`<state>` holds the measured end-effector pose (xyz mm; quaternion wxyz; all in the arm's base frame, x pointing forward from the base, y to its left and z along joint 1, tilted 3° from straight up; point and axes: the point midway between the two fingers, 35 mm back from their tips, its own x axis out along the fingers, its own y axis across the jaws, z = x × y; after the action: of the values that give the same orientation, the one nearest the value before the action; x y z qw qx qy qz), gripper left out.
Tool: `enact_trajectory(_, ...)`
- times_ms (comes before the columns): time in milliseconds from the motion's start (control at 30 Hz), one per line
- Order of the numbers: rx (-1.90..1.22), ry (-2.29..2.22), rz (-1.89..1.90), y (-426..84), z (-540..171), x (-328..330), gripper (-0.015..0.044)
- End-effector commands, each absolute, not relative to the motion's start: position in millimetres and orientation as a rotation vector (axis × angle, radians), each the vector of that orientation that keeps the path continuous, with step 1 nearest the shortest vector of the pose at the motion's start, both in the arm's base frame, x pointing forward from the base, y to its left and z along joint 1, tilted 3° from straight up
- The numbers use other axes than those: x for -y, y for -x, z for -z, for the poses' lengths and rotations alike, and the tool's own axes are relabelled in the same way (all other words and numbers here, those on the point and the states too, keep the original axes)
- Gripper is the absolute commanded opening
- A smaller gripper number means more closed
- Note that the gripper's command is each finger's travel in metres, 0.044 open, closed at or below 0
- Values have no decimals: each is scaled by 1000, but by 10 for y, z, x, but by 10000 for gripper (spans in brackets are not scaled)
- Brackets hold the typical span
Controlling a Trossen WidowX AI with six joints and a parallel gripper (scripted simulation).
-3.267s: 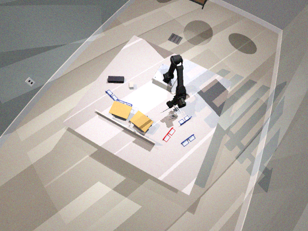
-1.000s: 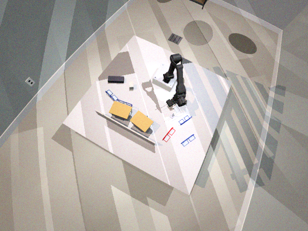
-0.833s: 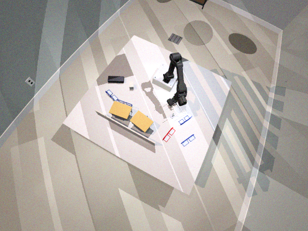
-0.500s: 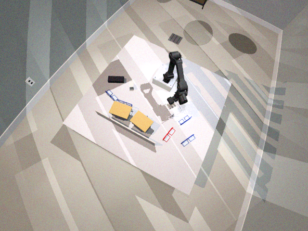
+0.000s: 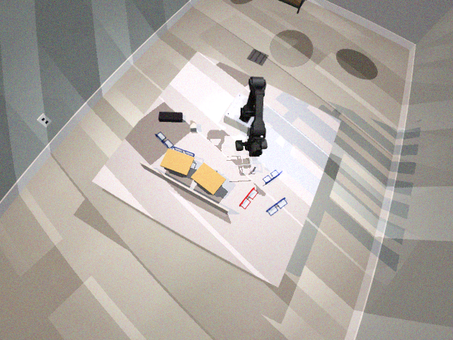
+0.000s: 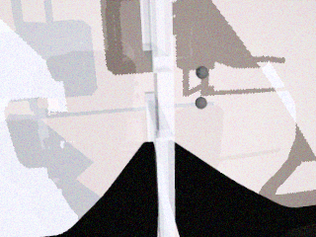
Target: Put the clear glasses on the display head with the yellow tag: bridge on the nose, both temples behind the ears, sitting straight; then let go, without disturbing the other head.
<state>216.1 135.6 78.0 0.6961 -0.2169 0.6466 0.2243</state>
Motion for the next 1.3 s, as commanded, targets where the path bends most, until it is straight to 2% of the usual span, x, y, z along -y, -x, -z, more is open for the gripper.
enact_trajectory(0, -1457, 389, -421, -2269, -803, -1253, 0)
enact_trajectory(1000, -1479, -365, 293, -2735, -802, -9, 0)
enact_trajectory(1267, -1473, -402, 328, -2749, -773, 59, 0)
